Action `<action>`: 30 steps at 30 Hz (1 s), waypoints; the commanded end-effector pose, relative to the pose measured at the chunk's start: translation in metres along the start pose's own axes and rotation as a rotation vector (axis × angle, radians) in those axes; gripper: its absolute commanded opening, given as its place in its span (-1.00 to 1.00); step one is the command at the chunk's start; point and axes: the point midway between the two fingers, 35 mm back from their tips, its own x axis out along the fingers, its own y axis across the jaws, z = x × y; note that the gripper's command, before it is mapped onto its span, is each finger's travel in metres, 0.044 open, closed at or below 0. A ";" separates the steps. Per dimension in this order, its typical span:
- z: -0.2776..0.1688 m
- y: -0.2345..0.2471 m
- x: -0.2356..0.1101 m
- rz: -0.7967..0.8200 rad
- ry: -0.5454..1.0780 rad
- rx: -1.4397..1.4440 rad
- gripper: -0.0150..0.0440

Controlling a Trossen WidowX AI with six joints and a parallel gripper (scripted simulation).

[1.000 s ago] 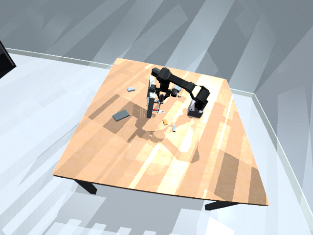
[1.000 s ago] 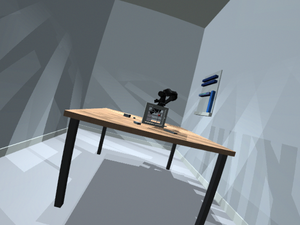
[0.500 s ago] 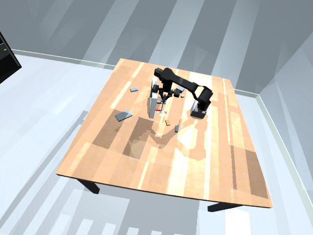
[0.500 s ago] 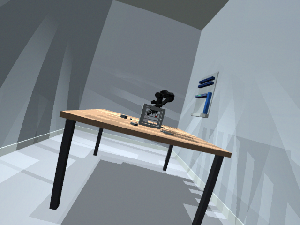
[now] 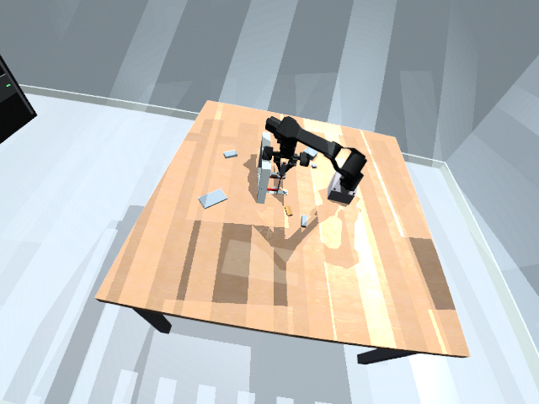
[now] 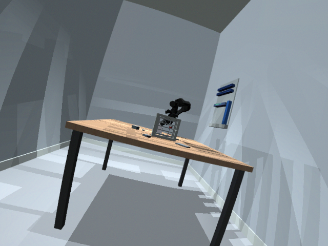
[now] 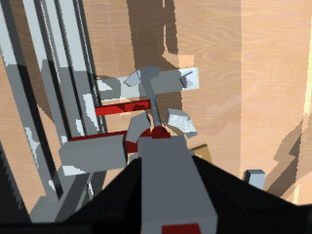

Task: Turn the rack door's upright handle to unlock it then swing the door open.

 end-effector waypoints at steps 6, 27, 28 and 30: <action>0.006 -0.009 0.000 -0.003 -0.002 -0.163 -0.45; 0.025 -0.035 0.000 -0.005 -0.003 -0.518 -0.45; 0.026 -0.037 0.000 -0.005 -0.003 -0.533 -0.45; 0.029 -0.040 0.000 -0.005 -0.003 -0.564 -0.45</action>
